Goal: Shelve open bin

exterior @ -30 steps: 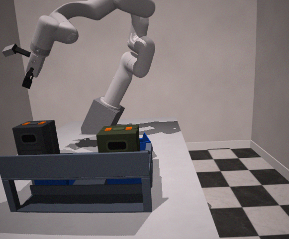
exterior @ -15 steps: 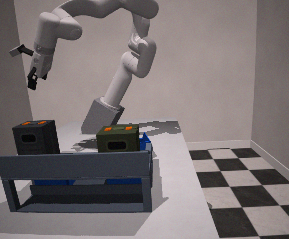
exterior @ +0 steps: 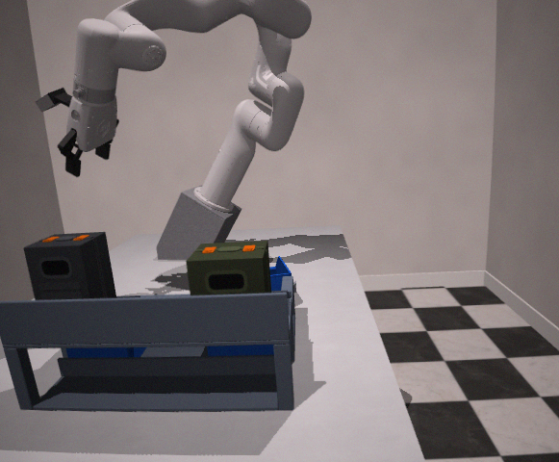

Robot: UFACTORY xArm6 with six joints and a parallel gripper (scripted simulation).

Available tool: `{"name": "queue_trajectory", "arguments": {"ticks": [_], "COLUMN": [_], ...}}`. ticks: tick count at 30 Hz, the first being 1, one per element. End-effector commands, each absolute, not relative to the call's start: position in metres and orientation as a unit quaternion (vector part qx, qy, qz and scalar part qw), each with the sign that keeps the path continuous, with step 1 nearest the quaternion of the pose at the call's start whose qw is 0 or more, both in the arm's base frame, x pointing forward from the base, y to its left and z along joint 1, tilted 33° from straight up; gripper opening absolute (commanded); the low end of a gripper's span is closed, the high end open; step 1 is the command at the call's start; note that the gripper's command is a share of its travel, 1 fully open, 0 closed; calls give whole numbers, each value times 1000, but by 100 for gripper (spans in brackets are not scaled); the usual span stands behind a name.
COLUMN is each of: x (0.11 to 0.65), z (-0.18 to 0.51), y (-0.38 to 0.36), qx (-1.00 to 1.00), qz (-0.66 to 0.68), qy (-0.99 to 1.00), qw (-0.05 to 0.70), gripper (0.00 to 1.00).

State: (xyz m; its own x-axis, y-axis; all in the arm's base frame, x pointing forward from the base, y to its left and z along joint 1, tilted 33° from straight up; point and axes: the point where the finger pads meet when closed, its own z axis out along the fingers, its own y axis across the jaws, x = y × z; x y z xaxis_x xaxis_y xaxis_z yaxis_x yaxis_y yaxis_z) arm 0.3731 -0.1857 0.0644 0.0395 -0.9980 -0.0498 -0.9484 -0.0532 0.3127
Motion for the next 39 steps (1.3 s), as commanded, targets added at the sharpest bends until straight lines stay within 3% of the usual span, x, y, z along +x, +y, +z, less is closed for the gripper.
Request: {"name": "queue_trajectory", "arguments": {"ticks": [1,8,20,25,39], "x": [374,384,384,395,399], "z": [66,83,83,100,106], "y": [-186,-140,-140,-95,-77], "qx": [712,619,619,516,472], "qz": [-127,-161,-161,-193,-205], "qy": [-684,-765,-765,-833,-856], "qw": [97,78,78,57,49], "gripper": [100,100,100,100,100]}}
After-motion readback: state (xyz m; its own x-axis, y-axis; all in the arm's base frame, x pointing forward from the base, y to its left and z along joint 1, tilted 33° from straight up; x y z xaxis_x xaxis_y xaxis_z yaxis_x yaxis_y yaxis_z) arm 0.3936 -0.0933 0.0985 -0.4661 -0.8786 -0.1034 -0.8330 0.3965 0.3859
